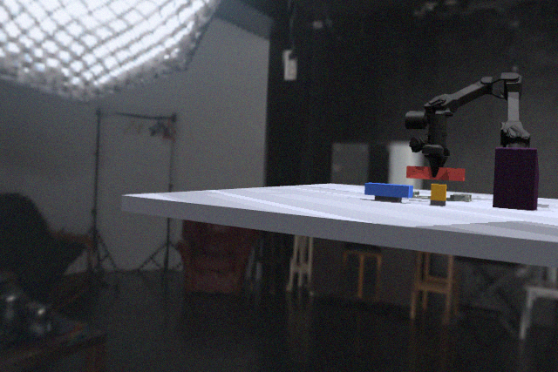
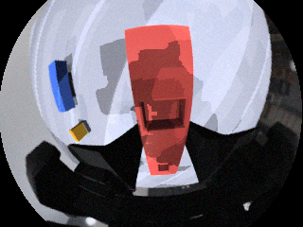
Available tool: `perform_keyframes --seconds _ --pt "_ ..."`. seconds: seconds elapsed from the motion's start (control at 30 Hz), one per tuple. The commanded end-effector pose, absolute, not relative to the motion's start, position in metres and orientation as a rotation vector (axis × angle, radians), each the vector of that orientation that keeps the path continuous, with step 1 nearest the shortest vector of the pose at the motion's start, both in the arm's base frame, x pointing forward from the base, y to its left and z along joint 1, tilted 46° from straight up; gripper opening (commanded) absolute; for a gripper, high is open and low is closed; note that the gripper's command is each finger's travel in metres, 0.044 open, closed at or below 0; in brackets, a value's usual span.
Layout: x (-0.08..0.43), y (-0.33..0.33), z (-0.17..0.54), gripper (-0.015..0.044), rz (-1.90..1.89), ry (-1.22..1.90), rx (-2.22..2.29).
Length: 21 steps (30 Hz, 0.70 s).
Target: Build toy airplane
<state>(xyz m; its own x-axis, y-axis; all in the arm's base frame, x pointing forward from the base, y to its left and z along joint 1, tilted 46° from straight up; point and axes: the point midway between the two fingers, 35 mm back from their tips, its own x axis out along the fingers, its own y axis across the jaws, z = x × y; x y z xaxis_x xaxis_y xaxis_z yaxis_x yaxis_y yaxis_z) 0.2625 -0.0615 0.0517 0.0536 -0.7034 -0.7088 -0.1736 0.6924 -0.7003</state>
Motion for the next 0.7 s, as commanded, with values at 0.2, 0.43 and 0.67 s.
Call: perform_keyframes --seconds 0.2,0.43,0.67 --pt "0.2583 -0.0698 0.0547 0.0131 -0.470 1.495 -0.774" --pt "0.2583 -0.0698 0.0547 0.0195 -0.470 1.495 -0.774" --pt "0.2584 -0.0698 0.0547 0.0195 -0.470 1.495 -0.774"
